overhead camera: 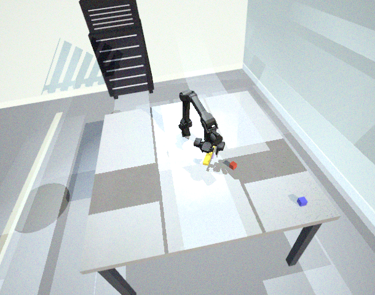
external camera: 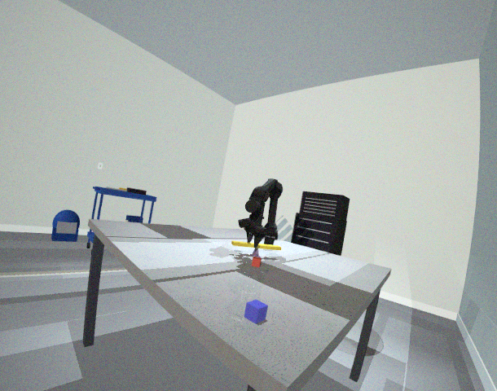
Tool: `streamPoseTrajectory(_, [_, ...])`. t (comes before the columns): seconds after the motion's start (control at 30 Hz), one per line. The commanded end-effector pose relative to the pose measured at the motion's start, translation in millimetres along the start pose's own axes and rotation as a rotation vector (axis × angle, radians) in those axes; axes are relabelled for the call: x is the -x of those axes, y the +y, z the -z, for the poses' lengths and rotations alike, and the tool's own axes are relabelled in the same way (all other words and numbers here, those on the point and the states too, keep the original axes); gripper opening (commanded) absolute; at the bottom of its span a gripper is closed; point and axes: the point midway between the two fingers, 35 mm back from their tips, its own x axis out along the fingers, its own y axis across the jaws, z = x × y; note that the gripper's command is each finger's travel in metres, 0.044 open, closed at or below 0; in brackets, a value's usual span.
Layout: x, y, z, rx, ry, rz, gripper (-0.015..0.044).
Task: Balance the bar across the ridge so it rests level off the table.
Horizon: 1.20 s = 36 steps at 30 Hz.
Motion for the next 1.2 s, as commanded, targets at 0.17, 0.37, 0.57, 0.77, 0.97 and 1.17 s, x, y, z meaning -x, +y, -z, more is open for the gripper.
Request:
streamPoseTrajectory(0.17, [69, 4, -3, 0.0, 0.0, 0.0, 0.044])
streamPoseTrajectory(0.37, [100, 1, 0, 0.0, 0.0, 0.0, 0.044])
streamPoseTrajectory(0.57, [100, 1, 0, 0.0, 0.0, 0.0, 0.044])
streamPoseTrajectory(0.77, [100, 1, 0, 0.0, 0.0, 0.0, 0.044])
streamPoseTrajectory(0.97, [100, 1, 0, 0.0, 0.0, 0.0, 0.044])
streamPoseTrajectory(1.17, [100, 1, 0, 0.0, 0.0, 0.0, 0.044])
